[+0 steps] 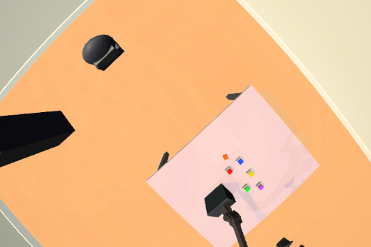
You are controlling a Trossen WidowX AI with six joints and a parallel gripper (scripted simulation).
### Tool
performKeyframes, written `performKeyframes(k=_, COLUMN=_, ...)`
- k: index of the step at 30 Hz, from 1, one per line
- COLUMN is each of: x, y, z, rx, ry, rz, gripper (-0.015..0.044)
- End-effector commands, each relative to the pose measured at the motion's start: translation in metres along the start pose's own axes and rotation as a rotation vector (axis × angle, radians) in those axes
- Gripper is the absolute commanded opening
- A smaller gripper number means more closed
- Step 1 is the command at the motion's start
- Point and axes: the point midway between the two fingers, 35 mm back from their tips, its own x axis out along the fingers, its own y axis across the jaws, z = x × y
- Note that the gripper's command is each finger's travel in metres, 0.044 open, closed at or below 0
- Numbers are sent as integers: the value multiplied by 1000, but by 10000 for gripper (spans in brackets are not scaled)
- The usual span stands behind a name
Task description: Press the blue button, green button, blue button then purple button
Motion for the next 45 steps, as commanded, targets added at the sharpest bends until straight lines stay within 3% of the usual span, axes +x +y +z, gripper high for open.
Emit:
performKeyframes(k=1, x=46, y=-47, z=36, rx=-43, ry=-102, rz=-174, gripper=400)
performKeyframes(k=10, x=104, y=-161, z=102, rx=-162, ry=-249, rz=-563, gripper=400)
performKeyframes(k=18, x=116, y=-279, z=149, rx=-303, ry=-291, rz=-973, gripper=400)
performKeyframes(k=27, x=81, y=-415, z=183, rx=-498, ry=-183, rz=-1504, gripper=400)
performKeyframes(k=35, x=14, y=-514, z=190, rx=-680, ry=111, rz=-1980, gripper=400)
performKeyframes(k=45, x=6, y=-522, z=190, rx=-698, ry=152, rz=-2025, gripper=400)
